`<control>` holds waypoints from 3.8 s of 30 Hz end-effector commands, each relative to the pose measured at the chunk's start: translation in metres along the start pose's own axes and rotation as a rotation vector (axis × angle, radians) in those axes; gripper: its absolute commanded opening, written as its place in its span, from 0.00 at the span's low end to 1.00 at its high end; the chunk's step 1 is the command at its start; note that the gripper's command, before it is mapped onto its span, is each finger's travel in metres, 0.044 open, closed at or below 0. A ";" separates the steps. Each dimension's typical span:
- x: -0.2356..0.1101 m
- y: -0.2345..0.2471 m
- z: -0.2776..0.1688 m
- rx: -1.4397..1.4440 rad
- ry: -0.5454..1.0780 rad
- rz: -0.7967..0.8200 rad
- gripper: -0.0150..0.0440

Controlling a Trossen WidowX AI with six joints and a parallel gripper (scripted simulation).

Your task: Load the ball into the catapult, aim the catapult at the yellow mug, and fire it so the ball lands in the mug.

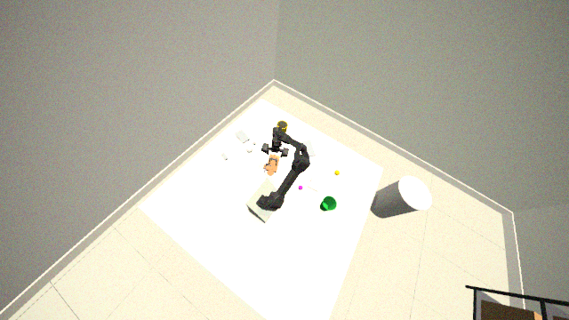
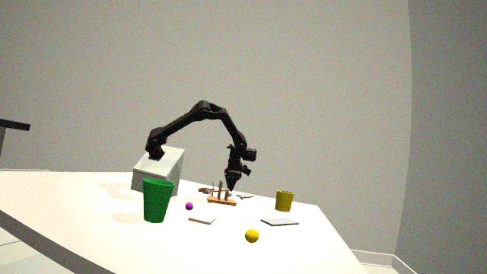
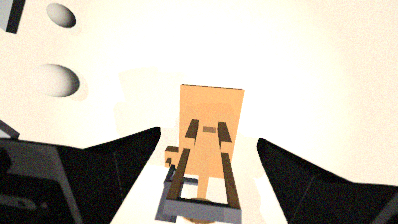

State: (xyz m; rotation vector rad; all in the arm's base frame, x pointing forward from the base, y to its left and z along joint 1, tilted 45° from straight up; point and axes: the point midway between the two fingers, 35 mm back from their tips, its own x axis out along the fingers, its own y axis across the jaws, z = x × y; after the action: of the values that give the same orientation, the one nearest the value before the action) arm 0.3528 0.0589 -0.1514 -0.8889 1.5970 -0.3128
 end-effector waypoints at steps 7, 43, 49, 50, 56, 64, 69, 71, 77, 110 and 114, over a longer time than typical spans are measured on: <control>0.020 -0.001 -0.003 -0.009 0.009 -0.004 1.00; 0.036 -0.001 -0.002 -0.001 0.005 -0.002 0.37; -0.011 0.000 -0.002 -0.002 0.005 -0.002 0.25; -0.011 0.000 -0.002 -0.002 0.005 -0.002 0.25; -0.006 -0.001 -0.001 -0.004 0.007 -0.003 0.25; 0.007 -0.001 0.000 -0.005 0.007 -0.003 0.25; 0.015 -0.001 0.000 -0.006 0.008 -0.004 0.25; 0.019 -0.001 -0.001 -0.006 0.008 -0.004 0.25; 0.028 -0.002 -0.001 -0.006 0.008 -0.005 0.25; -0.020 -0.001 0.003 -0.001 0.011 0.003 1.00; -0.062 0.000 0.000 -0.002 0.013 0.002 1.00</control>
State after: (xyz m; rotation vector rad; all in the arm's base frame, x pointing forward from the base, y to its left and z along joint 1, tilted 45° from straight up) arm 0.3492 0.0710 -0.1365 -0.9000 1.6355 -0.3210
